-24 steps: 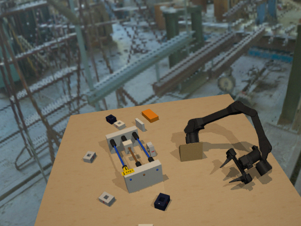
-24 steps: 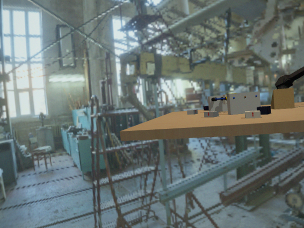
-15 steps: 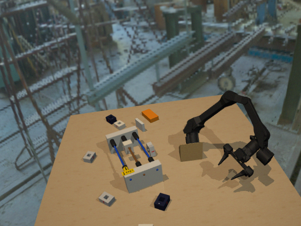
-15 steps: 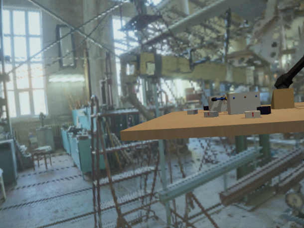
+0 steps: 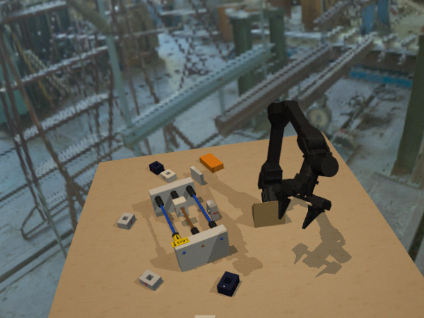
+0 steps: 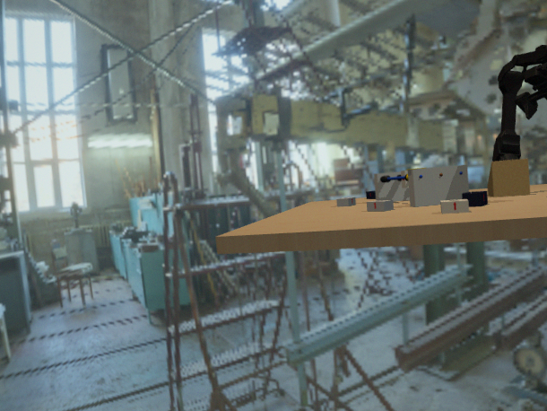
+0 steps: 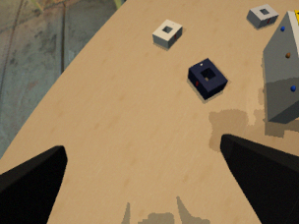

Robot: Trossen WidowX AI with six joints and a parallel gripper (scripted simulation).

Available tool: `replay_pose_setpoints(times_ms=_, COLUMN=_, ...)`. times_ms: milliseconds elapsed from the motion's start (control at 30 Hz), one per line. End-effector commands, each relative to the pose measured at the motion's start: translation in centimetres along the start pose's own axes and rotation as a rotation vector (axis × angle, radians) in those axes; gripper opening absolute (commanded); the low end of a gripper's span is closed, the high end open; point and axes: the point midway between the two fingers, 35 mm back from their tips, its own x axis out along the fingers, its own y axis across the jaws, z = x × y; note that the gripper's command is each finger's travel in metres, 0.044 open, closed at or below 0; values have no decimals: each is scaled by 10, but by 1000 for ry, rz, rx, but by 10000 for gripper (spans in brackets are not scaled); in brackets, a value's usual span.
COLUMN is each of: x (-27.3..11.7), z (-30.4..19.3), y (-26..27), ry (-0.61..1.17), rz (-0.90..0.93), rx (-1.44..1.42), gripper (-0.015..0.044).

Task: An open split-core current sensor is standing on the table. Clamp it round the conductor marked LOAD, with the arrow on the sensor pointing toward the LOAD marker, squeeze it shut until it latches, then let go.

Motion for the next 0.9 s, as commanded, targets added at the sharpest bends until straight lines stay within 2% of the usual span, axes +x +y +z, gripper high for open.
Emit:
replay_pose_setpoints(times_ms=0, x=-1, z=32, y=-25, ry=12, rz=65, rx=63, gripper=440)
replay_pose_setpoints(times_ms=167, x=-7, z=86, y=-64, ry=-17, rz=200, rx=197, gripper=440)
replay_pose_setpoints(times_ms=233, x=-13, z=92, y=-79, ry=-11, rz=243, rx=174, gripper=440)
replay_pose_setpoints(times_ms=500, x=-24, z=168, y=-186, ry=-219, rz=386, rx=411, gripper=440)
replay_pose_setpoints(times_ms=700, x=-39, z=195, y=-287, ry=-448, rz=390, rx=564, gripper=440)
replay_pose_setpoints(times_ms=867, x=-58, z=193, y=-377, ry=-655, rz=304, rx=673, gripper=440)
